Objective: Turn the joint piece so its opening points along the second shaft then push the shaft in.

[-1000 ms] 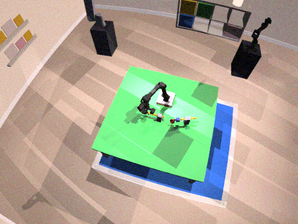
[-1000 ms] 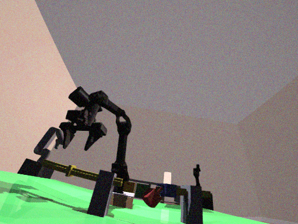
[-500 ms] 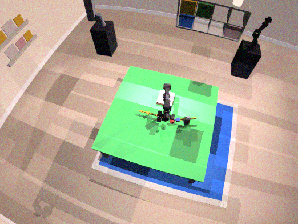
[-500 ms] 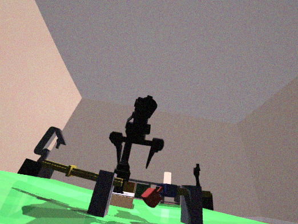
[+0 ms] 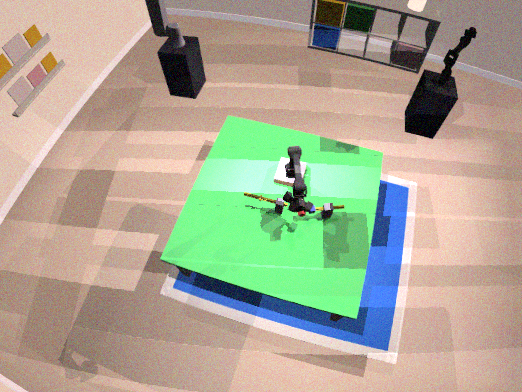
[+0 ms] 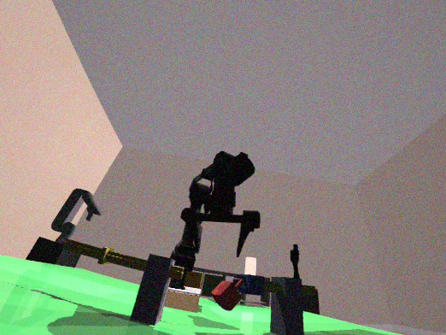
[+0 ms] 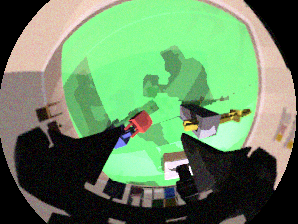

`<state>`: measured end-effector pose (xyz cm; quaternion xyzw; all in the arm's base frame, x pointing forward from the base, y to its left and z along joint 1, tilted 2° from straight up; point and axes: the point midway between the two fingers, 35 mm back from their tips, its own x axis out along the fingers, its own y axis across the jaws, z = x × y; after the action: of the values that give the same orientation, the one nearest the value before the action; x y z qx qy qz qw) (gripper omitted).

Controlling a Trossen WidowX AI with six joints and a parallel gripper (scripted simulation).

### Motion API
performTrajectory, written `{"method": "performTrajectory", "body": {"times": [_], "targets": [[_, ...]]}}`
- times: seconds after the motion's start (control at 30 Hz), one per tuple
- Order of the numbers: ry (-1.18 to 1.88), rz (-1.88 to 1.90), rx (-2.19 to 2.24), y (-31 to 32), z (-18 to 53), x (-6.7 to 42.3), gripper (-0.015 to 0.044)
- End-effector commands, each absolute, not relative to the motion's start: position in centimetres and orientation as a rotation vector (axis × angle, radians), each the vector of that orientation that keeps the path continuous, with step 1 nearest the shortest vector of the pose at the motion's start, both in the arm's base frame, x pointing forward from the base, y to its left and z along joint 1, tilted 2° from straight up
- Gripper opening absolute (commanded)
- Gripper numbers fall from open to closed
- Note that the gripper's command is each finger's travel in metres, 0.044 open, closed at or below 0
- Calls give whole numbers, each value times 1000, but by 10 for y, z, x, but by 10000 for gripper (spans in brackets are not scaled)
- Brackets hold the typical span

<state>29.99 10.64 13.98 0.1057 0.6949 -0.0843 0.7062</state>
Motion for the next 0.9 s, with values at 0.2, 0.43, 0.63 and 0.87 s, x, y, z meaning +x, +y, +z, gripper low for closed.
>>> {"method": "performTrajectory", "body": {"times": [0.2,0.43,0.63,0.87], "targets": [[1561,-388,530,104,134,301,440],[1562,-546,744,103,130,302,440],[1555,-686,924,101,127,303,440],[1544,-794,1057,100,126,304,440]]}}
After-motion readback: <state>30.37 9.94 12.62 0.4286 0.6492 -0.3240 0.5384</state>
